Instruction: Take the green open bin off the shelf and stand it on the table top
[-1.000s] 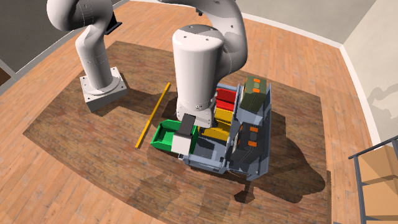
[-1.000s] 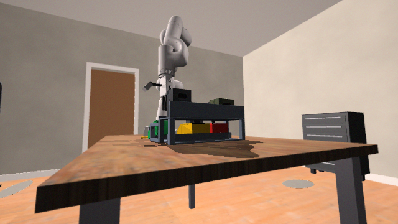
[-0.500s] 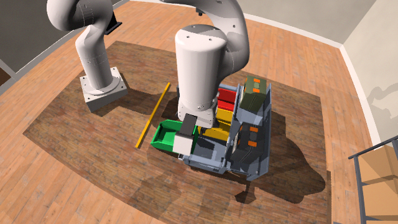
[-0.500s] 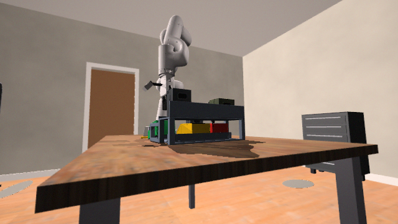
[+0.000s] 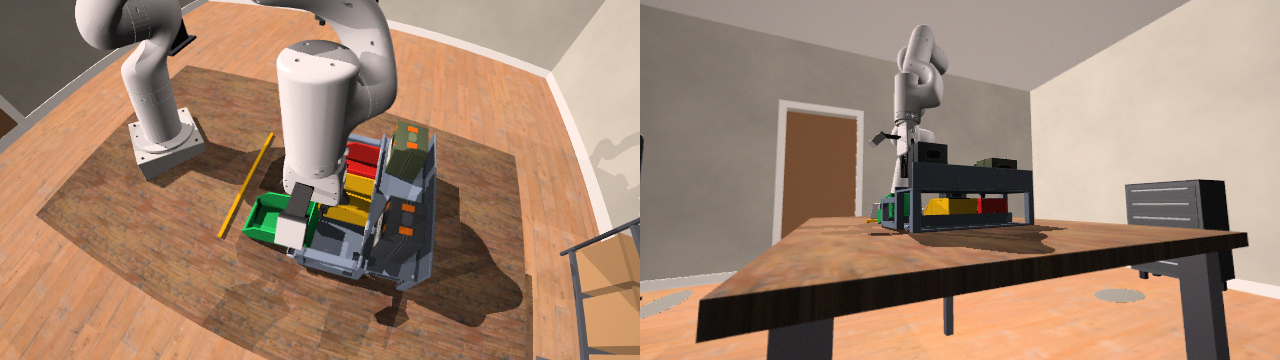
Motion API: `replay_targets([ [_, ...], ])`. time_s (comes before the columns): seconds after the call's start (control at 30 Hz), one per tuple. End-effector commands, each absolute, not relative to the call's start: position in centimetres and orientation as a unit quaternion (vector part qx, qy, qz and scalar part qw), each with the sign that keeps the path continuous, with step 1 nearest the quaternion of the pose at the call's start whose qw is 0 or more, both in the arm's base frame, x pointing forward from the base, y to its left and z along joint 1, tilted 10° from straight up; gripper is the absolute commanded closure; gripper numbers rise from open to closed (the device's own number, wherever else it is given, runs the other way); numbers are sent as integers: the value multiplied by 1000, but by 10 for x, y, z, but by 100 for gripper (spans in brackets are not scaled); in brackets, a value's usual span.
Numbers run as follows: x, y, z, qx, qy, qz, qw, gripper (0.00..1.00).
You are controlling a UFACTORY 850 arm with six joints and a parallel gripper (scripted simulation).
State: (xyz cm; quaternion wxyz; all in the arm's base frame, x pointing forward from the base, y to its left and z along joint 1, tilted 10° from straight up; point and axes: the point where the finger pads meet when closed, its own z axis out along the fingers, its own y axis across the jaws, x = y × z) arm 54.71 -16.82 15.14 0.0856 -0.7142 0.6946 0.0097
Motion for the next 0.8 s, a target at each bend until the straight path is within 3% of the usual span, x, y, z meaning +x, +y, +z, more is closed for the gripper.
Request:
replay_targets([
  [0.0, 546, -169, 152, -714, 695, 9, 86, 67],
  [0.77, 543, -168, 150, -714, 695, 9, 86, 67],
])
